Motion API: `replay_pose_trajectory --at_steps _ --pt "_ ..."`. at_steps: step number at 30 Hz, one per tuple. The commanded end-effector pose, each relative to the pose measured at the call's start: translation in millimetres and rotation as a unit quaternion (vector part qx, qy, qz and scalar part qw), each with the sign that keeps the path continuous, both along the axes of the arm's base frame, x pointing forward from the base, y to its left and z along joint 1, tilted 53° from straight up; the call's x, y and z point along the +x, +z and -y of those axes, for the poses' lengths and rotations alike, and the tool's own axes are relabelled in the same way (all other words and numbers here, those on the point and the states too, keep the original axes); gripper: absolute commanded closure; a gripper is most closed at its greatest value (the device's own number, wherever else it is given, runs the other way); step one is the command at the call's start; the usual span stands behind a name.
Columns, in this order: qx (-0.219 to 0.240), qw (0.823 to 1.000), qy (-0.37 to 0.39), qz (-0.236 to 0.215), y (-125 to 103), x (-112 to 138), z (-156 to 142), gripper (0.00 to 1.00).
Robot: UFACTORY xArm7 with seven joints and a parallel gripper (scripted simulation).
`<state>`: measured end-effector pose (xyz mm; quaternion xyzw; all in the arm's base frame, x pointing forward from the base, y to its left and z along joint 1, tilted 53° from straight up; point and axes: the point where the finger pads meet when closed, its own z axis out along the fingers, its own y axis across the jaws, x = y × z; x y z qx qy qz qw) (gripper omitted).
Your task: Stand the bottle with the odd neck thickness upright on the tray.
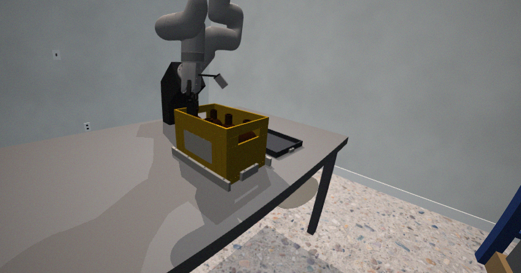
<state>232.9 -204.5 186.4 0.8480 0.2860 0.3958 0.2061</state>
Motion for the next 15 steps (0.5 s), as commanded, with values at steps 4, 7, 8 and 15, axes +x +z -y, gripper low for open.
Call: replay_pose_trajectory --at_steps 4,7,8,15 --pt "0.0 1.0 -0.001 0.0 4.9 -5.9 -0.6 1.0" --pt "0.0 1.0 -0.001 0.0 6.2 -7.7 -1.0 1.0" --pt "0.0 1.0 -0.001 0.0 6.6 -8.1 -1.1 1.0" --pt "0.0 1.0 -0.001 0.0 7.8 -9.8 -1.5 1.0"
